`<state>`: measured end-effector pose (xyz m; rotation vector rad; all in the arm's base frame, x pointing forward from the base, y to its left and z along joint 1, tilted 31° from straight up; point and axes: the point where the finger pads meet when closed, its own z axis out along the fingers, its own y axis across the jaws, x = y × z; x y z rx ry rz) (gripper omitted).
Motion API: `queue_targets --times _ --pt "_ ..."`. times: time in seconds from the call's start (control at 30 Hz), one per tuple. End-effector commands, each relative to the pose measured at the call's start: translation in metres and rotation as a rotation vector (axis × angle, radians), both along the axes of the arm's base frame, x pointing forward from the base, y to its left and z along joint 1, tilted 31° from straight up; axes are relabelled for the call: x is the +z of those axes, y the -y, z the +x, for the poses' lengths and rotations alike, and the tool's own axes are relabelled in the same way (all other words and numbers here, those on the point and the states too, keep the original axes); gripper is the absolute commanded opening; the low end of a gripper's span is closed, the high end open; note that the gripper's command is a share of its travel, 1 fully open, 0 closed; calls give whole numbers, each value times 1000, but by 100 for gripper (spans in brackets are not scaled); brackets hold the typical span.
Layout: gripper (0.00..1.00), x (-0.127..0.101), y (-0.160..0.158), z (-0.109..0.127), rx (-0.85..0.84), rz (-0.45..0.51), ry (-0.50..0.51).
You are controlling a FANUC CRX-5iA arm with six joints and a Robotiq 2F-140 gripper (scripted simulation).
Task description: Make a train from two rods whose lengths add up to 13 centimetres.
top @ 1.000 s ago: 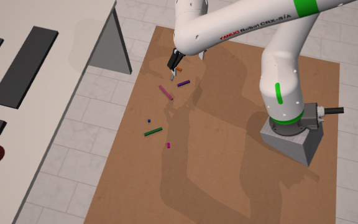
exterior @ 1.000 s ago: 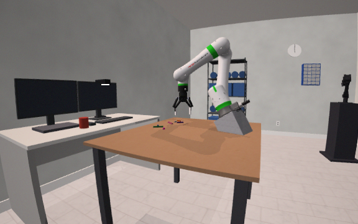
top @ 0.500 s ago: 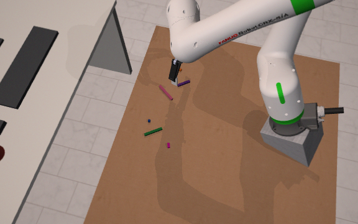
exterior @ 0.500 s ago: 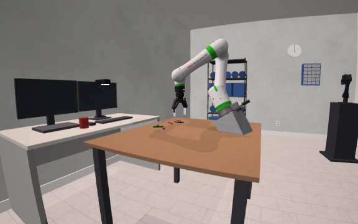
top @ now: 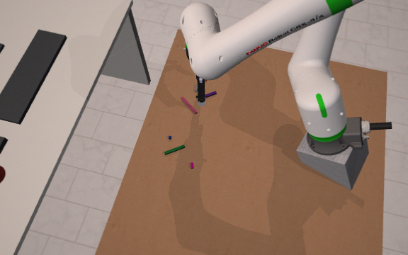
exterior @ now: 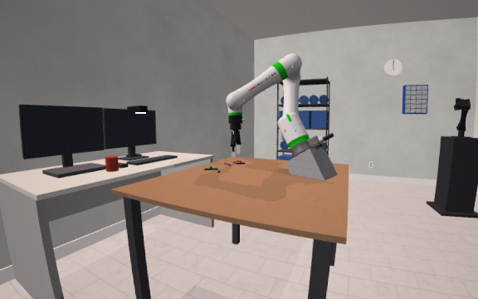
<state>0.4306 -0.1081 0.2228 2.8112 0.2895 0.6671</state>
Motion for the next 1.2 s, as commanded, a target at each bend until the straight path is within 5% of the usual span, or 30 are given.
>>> queue_targets --times 0.0,1.17 --pt "100 0 -11 6 149 -68 -37" --pt "100 0 -101 37 1147 -607 -241"
